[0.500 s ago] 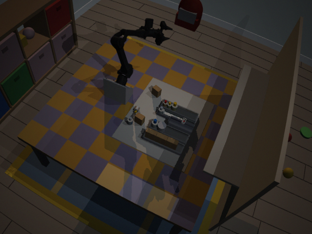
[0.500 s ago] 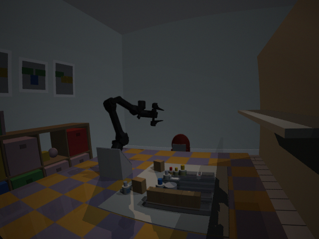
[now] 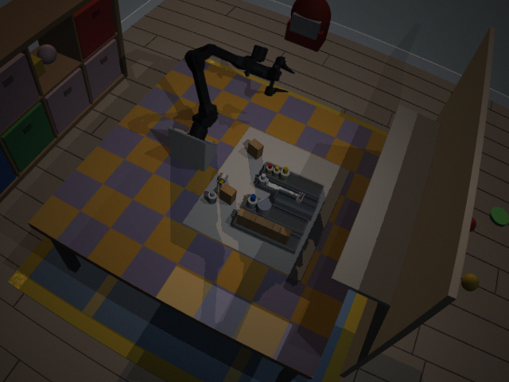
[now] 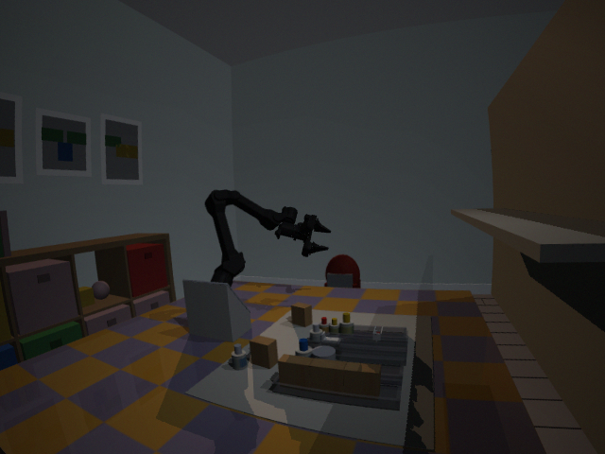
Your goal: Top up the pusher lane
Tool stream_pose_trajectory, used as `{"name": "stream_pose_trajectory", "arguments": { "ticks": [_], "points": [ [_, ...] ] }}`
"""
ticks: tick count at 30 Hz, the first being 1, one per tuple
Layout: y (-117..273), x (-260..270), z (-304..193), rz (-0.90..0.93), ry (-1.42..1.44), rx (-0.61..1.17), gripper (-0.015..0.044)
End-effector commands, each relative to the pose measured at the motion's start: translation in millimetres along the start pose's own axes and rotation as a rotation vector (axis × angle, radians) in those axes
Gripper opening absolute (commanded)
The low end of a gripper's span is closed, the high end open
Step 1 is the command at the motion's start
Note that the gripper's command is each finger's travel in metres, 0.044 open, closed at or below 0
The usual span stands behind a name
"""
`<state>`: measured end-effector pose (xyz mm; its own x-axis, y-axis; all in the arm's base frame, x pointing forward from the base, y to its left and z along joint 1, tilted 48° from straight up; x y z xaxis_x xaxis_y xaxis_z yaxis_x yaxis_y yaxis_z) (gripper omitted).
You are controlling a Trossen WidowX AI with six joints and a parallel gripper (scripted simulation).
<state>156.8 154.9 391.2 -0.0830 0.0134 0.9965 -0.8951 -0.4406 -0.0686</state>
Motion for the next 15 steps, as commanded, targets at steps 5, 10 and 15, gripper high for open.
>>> {"name": "stream_pose_trajectory", "arguments": {
  "ticks": [5,10,15],
  "points": [
    [-69,-79,36,-0.375,0.508,-0.035,0.0440],
    [-95,-137,79,-0.645,0.739,0.034,0.0440],
    [-101,-198,129,-0.902,0.879,0.175,0.0440]
  ]
}}
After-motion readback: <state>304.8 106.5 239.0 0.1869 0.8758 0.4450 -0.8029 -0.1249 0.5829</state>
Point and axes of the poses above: the point midway between the two fingers, 35 mm back from their tips, its own y axis back along the fingers, its own x axis across the jaws, z = x × y, the point moved 8 cm from there along y, back along the fingers, and after that the axes turned 2 degrees about y, right-handed, at the moved point
